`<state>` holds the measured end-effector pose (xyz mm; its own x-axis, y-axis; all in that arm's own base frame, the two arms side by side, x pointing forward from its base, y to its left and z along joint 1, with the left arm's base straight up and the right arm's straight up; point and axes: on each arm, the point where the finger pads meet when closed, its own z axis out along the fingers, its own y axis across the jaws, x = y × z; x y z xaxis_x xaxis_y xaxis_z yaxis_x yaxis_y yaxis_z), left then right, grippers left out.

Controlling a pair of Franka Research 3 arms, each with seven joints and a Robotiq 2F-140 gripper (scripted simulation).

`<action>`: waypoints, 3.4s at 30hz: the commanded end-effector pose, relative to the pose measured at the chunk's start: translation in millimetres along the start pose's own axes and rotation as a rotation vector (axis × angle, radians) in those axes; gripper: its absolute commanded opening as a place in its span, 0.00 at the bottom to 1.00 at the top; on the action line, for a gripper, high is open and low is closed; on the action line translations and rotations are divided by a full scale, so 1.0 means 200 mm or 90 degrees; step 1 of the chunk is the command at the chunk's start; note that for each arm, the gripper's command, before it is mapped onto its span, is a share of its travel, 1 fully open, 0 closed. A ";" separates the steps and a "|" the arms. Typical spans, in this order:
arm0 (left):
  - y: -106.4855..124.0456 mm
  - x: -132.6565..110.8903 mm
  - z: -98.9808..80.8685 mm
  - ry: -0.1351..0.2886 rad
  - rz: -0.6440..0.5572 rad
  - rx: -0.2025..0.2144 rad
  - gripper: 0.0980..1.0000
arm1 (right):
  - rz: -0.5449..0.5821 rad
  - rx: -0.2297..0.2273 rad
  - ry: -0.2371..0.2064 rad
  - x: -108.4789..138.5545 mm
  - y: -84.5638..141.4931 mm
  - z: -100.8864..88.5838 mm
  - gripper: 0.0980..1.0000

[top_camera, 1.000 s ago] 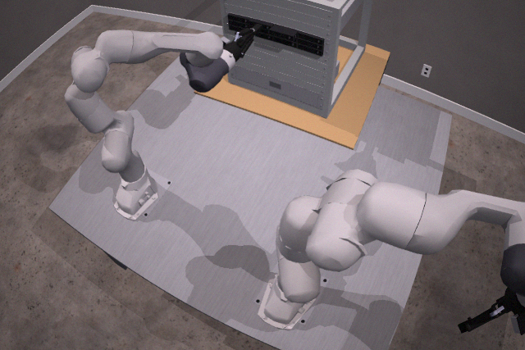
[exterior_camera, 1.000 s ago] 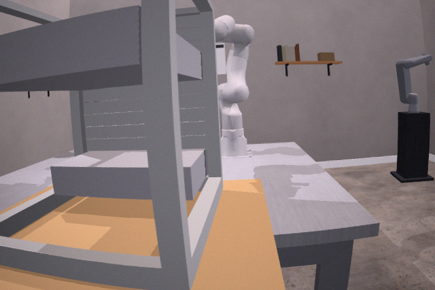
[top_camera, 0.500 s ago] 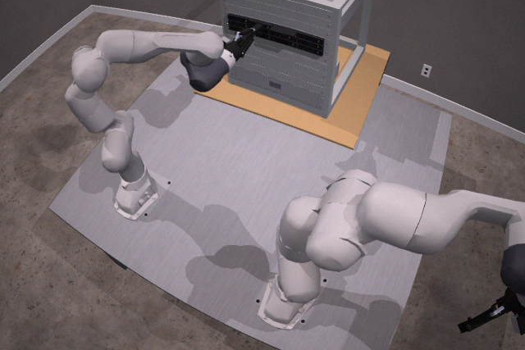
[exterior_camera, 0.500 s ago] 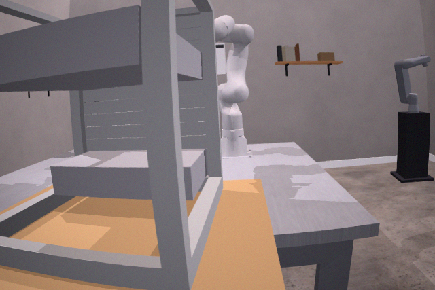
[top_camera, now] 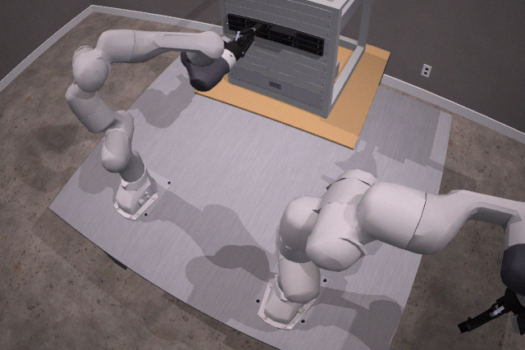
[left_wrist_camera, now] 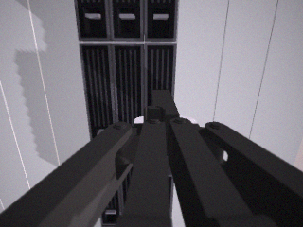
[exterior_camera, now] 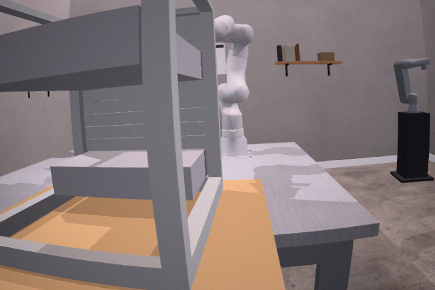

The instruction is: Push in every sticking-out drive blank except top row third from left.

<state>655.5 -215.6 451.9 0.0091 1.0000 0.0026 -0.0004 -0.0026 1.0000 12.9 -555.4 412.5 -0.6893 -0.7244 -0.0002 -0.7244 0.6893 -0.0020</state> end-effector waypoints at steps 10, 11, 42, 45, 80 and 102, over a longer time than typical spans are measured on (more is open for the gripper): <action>0.00 -0.01 0.02 -0.002 -0.002 0.000 0.00 | 0.003 -0.001 0.000 0.00 0.01 0.00 1.00; 0.00 -0.01 0.02 -0.002 -0.002 0.000 0.00 | 0.003 -0.001 0.000 0.00 0.01 0.00 1.00; 0.00 -0.01 0.02 -0.002 -0.002 0.000 0.00 | 0.003 -0.001 0.000 0.00 0.01 0.00 1.00; 0.00 -0.01 0.02 -0.002 -0.002 0.000 0.00 | 0.003 -0.001 0.000 0.00 0.01 0.00 1.00; 0.00 -0.01 -0.33 -0.002 -0.002 0.000 0.00 | 0.003 -0.001 0.000 0.00 0.01 0.00 1.00; 0.00 -0.01 -0.39 -0.002 -0.002 0.000 1.00 | 0.003 -0.001 0.000 0.00 0.01 0.00 1.00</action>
<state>577.8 -216.8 450.7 0.0153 0.9999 -0.0065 0.0023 0.0064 1.0000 12.9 -555.4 412.5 -0.6894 -0.7244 -0.0002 -0.7244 0.6894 -0.0020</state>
